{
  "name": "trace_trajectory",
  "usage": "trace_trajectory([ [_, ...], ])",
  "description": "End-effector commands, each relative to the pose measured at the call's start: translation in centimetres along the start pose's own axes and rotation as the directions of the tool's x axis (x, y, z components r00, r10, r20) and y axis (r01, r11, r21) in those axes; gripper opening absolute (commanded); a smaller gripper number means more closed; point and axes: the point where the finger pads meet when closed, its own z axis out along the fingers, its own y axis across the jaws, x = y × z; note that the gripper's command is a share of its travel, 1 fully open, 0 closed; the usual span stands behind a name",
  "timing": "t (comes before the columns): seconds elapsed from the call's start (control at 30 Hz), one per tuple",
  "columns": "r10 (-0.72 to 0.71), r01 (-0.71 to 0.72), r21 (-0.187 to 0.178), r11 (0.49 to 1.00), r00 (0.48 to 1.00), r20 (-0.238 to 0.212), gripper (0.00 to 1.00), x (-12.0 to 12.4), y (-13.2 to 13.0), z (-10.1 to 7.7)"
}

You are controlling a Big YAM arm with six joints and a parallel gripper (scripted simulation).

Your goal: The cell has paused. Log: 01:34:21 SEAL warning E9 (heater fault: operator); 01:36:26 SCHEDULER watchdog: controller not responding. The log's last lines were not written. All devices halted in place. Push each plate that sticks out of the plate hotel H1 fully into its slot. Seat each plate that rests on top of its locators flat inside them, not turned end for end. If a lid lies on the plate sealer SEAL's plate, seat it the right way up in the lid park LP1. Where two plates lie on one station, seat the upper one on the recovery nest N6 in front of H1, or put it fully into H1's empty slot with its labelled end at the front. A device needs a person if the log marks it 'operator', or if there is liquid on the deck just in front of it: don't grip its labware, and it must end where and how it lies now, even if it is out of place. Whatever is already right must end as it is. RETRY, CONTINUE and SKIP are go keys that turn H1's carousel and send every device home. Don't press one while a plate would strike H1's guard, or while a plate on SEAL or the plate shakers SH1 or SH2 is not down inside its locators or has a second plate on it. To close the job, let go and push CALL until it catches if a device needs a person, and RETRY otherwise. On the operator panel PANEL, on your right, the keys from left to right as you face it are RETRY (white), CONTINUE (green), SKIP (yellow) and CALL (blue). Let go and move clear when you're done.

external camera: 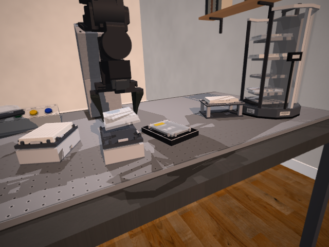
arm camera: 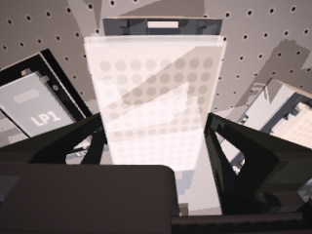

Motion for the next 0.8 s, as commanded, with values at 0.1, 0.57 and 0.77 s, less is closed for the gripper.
trace_trajectory([
  [0.1, 0.000, 0.000, 0.000, 1.000, 1.000, 0.015, 0.84, -0.8, 0.0, -0.5],
  [0.57, 0.007, -0.007, 0.103, 0.995, 1.000, 0.004, 0.84, -0.7, -0.2, 0.7],
  [0.77, 0.000, -0.002, 0.104, 0.995, 1.000, 0.015, 0.84, -0.9, -0.5, -0.1],
])
